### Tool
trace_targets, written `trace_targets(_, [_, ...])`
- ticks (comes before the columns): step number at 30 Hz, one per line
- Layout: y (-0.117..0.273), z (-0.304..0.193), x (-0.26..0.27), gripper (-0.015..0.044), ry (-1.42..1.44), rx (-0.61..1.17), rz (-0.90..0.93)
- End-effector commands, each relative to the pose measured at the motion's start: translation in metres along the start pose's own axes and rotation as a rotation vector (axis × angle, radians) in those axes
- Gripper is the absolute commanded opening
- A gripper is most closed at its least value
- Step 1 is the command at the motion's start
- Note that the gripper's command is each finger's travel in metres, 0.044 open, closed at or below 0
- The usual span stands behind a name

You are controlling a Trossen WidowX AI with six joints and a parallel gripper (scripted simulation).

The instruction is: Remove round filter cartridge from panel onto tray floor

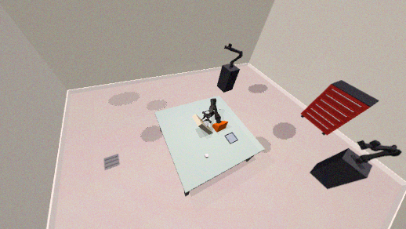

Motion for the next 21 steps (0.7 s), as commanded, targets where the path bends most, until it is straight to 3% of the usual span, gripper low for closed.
trace_targets(1, [-0.0002,0.0006,-0.0004,0.0101,0.004,0.000,0.003])
trace_targets(21, [-0.0032,-0.0006,0.0003,0.0101,0.004,0.000,0.003])
Point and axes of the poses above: the point midway between the two fingers, 35 mm back from their tips, its own y axis back along the fingers, its own x axis across the jaws, z = x × y, the point moved 2 cm from there along y, back along the fingers, and after that the axes turned 10 degrees about y, right-handed, at the moved point
